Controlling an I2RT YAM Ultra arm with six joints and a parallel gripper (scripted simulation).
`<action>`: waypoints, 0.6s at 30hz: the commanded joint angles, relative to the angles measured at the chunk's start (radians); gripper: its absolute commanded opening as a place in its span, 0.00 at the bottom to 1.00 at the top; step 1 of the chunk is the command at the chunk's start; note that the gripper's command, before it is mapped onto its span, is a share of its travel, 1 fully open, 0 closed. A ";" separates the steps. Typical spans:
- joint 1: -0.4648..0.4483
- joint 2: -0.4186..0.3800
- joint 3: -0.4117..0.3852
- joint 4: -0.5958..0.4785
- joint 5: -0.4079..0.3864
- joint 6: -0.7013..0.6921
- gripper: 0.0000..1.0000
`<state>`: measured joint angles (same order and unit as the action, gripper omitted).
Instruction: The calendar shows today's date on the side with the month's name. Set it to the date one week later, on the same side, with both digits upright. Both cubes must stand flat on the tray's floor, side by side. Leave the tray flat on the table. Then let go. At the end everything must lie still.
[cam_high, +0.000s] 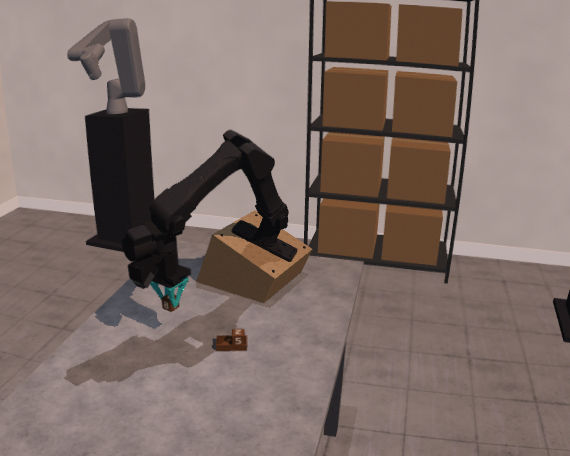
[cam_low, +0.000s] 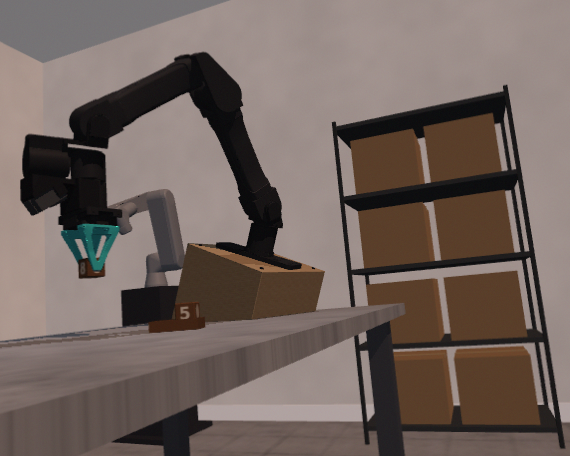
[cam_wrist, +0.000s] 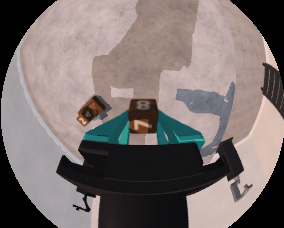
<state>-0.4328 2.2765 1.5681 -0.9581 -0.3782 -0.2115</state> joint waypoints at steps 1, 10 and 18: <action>-0.011 -0.008 0.011 -0.004 0.000 0.046 0.27; -0.011 -0.008 0.011 -0.004 0.000 0.046 0.27; -0.007 -0.001 0.002 0.013 0.000 0.051 0.27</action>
<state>-0.4343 2.2814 1.5688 -0.9569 -0.3782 -0.1638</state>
